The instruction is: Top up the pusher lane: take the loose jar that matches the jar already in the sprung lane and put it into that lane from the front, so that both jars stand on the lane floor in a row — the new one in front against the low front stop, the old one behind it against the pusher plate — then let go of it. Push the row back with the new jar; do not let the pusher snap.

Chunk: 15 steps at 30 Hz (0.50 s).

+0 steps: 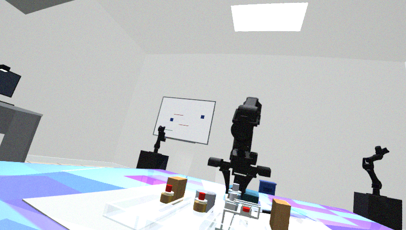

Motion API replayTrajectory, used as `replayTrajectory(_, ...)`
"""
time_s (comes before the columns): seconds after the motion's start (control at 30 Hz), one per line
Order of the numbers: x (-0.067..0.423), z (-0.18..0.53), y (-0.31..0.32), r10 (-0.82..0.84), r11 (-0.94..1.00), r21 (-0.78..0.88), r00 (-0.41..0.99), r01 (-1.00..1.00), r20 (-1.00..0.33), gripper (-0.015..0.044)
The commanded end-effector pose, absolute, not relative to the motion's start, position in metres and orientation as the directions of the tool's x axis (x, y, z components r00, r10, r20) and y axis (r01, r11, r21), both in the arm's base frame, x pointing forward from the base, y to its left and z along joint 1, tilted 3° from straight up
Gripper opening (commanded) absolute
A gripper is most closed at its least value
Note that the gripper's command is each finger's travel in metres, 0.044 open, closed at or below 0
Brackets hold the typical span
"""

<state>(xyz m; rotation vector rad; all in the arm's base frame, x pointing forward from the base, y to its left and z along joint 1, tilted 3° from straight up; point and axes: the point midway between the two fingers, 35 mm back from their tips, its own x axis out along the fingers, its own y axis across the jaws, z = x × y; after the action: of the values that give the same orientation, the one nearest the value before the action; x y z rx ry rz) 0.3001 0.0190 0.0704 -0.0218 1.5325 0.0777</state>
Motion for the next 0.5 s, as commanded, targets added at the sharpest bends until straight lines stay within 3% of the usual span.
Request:
replayTrajectory(0.0, 0.3104, 0.0743, 0.0191, 0.035, 0.998, 0.031, 0.064, -0.062, -0.997, 0.0000)
replayTrajectory(0.47, 0.3158, 0.0755, 0.0194, 0.035, 0.998, 0.031, 0.064, -0.062, -0.997, 0.0000)
